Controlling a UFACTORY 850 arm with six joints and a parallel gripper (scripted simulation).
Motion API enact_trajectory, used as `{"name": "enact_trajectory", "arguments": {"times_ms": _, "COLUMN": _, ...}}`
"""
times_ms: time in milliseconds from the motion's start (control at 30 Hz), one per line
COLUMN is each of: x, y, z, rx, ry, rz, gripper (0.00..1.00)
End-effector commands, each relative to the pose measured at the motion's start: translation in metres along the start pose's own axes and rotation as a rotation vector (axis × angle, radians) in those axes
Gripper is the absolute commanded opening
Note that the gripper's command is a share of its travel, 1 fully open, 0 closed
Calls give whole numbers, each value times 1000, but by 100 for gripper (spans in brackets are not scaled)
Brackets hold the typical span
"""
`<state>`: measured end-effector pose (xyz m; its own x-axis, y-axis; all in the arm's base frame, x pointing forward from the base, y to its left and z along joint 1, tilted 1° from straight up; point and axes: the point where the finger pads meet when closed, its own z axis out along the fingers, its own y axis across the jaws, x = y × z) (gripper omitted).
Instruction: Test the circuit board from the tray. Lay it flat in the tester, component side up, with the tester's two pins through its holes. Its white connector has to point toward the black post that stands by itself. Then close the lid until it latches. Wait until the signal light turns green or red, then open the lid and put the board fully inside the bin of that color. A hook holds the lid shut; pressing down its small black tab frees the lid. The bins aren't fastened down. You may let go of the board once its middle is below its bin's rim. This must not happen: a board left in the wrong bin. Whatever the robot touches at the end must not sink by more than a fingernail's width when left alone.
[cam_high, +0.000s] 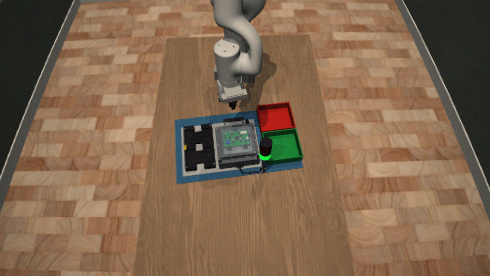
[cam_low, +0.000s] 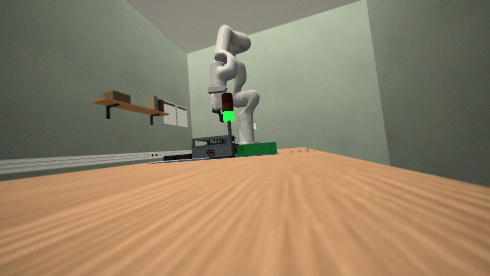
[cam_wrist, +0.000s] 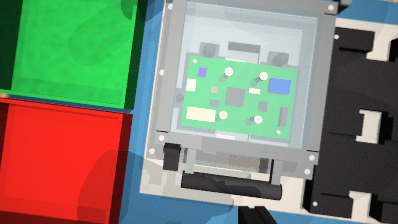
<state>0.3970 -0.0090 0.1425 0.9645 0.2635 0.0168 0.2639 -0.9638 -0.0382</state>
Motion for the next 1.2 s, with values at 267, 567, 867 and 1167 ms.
{"name": "enact_trajectory", "arguments": {"times_ms": 267, "x": 1, "y": 0, "z": -1, "rx": -18, "ry": -7, "rz": 122, "gripper": 0}}
{"name": "enact_trajectory", "arguments": {"times_ms": 567, "x": 1, "y": 0, "z": -1, "rx": -18, "ry": -7, "rz": 123, "gripper": 0}}
{"name": "enact_trajectory", "arguments": {"times_ms": 867, "x": 1, "y": 0, "z": -1, "rx": -18, "ry": -7, "rz": 123, "gripper": 0}}
{"name": "enact_trajectory", "arguments": {"times_ms": 1167, "x": 1, "y": 0, "z": -1, "rx": -18, "ry": -7, "rz": 123, "gripper": 0}}
